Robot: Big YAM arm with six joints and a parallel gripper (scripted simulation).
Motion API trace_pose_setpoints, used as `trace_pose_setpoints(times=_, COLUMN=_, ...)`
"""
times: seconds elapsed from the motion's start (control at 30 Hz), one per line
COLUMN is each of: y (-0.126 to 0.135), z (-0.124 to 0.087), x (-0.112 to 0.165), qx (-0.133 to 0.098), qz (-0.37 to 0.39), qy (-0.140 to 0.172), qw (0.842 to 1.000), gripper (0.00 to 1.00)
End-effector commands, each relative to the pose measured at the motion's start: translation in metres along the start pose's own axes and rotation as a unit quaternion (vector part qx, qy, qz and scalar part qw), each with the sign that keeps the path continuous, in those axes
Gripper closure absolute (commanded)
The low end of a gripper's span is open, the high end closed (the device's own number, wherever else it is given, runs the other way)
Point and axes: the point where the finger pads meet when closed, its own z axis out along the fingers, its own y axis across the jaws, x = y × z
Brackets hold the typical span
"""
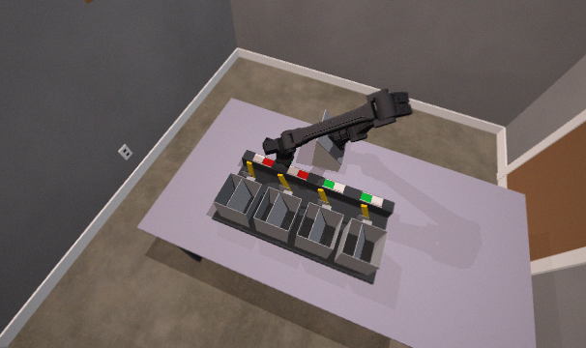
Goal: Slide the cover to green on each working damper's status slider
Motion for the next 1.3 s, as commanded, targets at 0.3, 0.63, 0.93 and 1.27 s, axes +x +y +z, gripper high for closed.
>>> trace_pose_setpoints(times=0.3, y=0.0009, z=0.0122, x=0.0017, qx=0.006, qz=0.003, qy=0.001, qw=1.0, gripper=1.0)
trace_pose_setpoints(times=0.63, y=0.0038, z=0.0114, x=-0.0001, qx=0.004, qz=0.002, qy=-0.001, qw=1.0, gripper=1.0)
trace_pose_setpoints(times=0.93, y=0.0033, z=0.0114, x=0.0006, qx=0.005, qz=0.002, qy=0.0, qw=1.0, gripper=1.0)
trace_pose_setpoints(times=1.27, y=0.0033, z=0.0114, x=0.0006, qx=0.005, qz=0.002, qy=0.0, qw=1.0, gripper=1.0)
